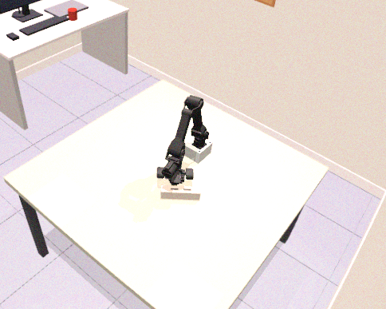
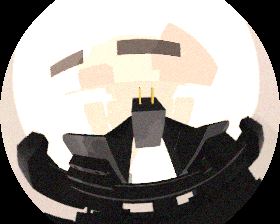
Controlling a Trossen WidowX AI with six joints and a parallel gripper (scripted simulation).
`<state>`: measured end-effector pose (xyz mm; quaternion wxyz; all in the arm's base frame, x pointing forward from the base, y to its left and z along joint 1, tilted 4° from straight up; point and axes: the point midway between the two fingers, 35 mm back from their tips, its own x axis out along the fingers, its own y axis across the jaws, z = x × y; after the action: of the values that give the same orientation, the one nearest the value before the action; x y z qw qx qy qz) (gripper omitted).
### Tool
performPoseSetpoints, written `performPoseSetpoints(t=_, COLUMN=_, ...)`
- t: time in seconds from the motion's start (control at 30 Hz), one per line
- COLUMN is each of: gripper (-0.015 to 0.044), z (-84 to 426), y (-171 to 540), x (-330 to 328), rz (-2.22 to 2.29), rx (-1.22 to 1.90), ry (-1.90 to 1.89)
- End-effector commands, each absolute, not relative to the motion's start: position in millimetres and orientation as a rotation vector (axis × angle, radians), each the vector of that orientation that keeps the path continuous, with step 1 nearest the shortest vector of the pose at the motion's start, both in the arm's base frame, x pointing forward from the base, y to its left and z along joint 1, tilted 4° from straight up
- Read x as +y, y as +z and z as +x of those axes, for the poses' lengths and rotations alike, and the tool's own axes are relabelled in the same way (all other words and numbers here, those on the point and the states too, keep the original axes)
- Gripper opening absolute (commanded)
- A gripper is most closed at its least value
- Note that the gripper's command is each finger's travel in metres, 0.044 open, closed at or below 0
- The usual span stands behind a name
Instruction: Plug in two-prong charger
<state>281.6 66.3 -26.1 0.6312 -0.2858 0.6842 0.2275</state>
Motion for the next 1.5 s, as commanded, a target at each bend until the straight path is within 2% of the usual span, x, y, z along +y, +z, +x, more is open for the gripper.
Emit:
performPoseSetpoints(t=0.0, gripper=0.0000, z=282.5, y=-25.8, x=67.5, rz=-0.649, rx=1.567, ry=0.518)
performPoseSetpoints(t=1.47, gripper=0.0000, z=286.6, y=-26.0, x=71.7, rz=-0.649, rx=1.567, ry=0.518)
